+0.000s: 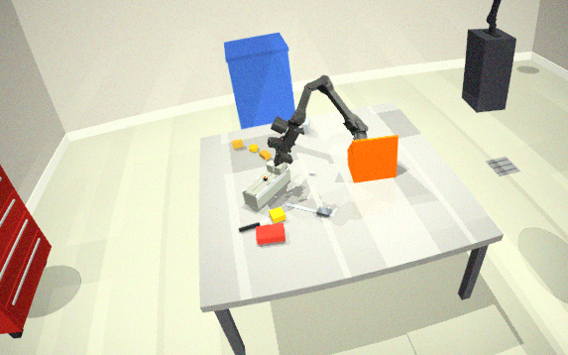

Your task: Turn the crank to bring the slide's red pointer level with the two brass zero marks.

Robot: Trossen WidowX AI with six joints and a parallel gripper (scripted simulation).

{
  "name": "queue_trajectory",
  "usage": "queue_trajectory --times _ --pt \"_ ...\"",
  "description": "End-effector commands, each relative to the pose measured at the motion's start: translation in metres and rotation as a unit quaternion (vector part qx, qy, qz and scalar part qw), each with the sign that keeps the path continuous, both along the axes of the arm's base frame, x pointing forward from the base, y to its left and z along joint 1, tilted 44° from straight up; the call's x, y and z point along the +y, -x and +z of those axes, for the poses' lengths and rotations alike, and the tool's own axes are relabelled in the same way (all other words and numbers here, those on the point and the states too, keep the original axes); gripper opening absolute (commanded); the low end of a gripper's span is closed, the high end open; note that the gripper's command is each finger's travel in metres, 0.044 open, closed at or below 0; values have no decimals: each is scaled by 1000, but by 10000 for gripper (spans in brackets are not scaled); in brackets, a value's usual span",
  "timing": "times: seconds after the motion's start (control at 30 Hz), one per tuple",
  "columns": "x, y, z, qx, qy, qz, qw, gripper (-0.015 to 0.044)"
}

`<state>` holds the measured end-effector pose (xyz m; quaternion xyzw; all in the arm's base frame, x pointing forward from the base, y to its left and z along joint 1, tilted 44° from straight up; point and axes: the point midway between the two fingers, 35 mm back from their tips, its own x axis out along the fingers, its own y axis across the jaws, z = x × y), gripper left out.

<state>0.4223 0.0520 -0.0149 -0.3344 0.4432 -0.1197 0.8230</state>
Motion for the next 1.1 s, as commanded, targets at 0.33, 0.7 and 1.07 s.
queue_trajectory --times 0.33,0.7,1.07 --pt "0 0 -1 2 0 3 1000 0" --pt "0 0 0 0 0 0 1000 0" --pt "0 0 0 0 0 0 1000 289"
